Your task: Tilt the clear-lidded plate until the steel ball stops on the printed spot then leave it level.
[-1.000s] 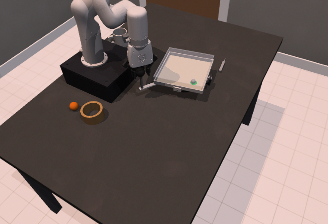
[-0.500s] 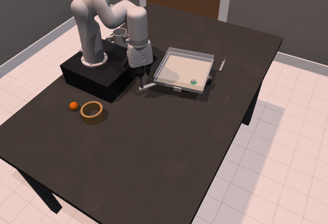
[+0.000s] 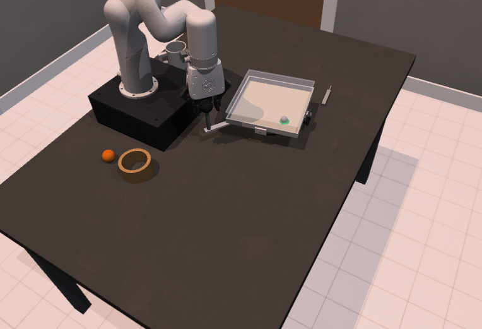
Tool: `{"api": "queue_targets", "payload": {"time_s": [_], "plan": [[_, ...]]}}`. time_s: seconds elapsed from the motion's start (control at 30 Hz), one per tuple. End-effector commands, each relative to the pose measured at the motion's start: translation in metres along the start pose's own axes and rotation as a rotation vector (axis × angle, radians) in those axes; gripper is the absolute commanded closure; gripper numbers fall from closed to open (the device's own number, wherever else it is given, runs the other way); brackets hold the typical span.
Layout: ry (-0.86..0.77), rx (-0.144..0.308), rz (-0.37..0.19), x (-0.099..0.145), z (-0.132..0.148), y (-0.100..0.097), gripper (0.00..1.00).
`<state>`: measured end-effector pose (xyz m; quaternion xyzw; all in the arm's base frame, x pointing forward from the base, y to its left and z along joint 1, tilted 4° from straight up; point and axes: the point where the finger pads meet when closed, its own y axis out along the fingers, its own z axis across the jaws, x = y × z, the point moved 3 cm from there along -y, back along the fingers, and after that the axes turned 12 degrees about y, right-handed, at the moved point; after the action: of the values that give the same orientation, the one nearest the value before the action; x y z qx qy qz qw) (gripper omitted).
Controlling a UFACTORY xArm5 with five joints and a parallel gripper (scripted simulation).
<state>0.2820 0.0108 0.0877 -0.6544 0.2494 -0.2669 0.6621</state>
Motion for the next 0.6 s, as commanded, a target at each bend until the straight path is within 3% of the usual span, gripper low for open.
{"api": "queue_targets", "payload": {"time_s": [0.0,0.57], "plan": [[0.0,0.002,-0.002,0.001,0.001,-0.002,0.38],[0.0,0.002,-0.002,0.002,0.0,-0.017,0.38]]}}
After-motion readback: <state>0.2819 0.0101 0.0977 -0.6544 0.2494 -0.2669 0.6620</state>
